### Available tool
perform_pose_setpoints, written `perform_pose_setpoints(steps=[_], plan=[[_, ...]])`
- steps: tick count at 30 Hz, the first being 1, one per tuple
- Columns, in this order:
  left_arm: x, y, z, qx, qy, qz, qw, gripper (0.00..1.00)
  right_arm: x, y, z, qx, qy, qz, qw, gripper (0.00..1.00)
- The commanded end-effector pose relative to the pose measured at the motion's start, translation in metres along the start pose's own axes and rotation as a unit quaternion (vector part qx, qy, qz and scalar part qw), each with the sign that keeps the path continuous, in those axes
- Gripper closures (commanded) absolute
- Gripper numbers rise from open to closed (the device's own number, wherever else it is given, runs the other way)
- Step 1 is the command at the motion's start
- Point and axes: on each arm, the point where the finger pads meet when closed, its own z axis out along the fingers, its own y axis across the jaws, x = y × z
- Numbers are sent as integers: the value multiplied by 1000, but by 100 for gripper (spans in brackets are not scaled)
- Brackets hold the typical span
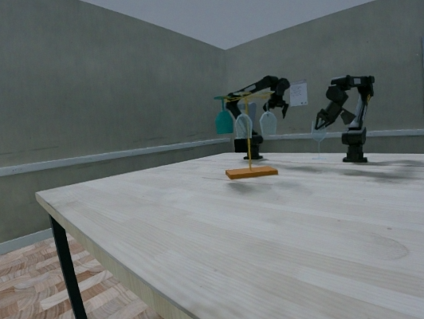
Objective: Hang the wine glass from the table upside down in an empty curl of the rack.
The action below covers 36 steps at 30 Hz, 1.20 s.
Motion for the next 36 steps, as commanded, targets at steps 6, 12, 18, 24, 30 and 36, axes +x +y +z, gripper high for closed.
perform_pose_setpoints(steps=[6,12,18,24,30,36], plan=[[32,-12,-10,42,4,261,964,38,0,-1,-5,-33,-36,-116,992,0],[35,-13,-6,52,2,356,933,38,0,0,-7,-39,-46,-145,988,0],[34,-7,4,57,0,452,890,38,2,0,-9,-48,-62,-195,978,0],[43,-11,6,71,-2,547,834,38,3,1,-12,-57,-83,-245,964,0],[46,-11,10,80,-4,623,778,38,4,1,-15,-62,-99,-279,953,0],[52,-12,13,88,-7,699,710,38,5,2,-19,-68,-126,-325,935,0]])
